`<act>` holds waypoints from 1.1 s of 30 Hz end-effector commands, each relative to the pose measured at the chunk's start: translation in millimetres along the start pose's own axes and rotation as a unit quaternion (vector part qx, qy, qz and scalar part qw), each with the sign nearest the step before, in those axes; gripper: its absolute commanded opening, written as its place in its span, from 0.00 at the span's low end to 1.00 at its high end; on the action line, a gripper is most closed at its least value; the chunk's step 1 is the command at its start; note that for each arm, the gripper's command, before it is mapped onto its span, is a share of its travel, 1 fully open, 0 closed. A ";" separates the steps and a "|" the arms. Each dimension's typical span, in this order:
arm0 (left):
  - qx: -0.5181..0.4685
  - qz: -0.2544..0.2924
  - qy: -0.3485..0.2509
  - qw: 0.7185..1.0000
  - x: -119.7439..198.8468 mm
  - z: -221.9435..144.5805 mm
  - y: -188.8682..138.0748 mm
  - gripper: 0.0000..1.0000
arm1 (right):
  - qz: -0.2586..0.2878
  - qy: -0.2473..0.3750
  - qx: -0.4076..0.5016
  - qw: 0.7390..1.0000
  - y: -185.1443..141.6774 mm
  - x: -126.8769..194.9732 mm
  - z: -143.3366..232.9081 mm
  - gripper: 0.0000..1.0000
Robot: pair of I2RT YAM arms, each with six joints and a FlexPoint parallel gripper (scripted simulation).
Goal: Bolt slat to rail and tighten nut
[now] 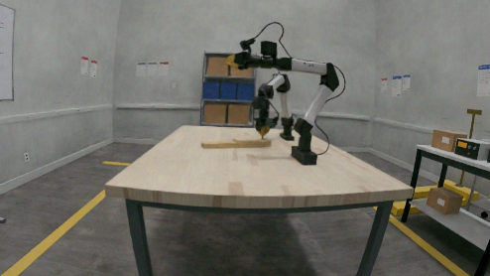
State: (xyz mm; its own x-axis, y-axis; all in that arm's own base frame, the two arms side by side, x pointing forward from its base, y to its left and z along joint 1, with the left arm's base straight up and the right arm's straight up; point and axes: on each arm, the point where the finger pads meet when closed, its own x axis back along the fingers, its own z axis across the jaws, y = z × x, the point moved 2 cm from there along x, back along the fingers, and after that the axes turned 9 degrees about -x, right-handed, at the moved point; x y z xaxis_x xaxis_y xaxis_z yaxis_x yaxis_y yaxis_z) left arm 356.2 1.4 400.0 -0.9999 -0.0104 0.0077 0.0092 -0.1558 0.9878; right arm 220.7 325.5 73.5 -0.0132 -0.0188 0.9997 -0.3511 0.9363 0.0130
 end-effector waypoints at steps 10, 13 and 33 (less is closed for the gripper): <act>0.000 -0.011 -0.004 1.000 1.8 -0.4 6.4 1.00 | 0.003 0.005 -0.003 1.000 -0.2 -1.5 -1.6 0.14; 0.000 -0.011 -0.004 1.000 1.8 -0.4 6.4 1.00 | 0.003 0.005 -0.003 1.000 -0.2 -0.2 -1.7 0.14; 0.000 -0.011 -0.004 1.000 1.8 -0.4 6.4 1.00 | 0.003 0.004 -0.004 1.000 -7.8 21.2 -6.5 0.14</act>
State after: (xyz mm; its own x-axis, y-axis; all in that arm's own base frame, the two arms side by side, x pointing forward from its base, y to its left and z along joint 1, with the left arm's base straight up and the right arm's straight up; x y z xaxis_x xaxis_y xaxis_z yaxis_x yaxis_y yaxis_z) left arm 356.2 1.4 400.0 -0.9999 -0.0104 0.0077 0.0092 -0.1558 0.9878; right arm 226.0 322.7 85.8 -0.0076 -0.0102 0.9999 -0.3401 0.9404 0.0070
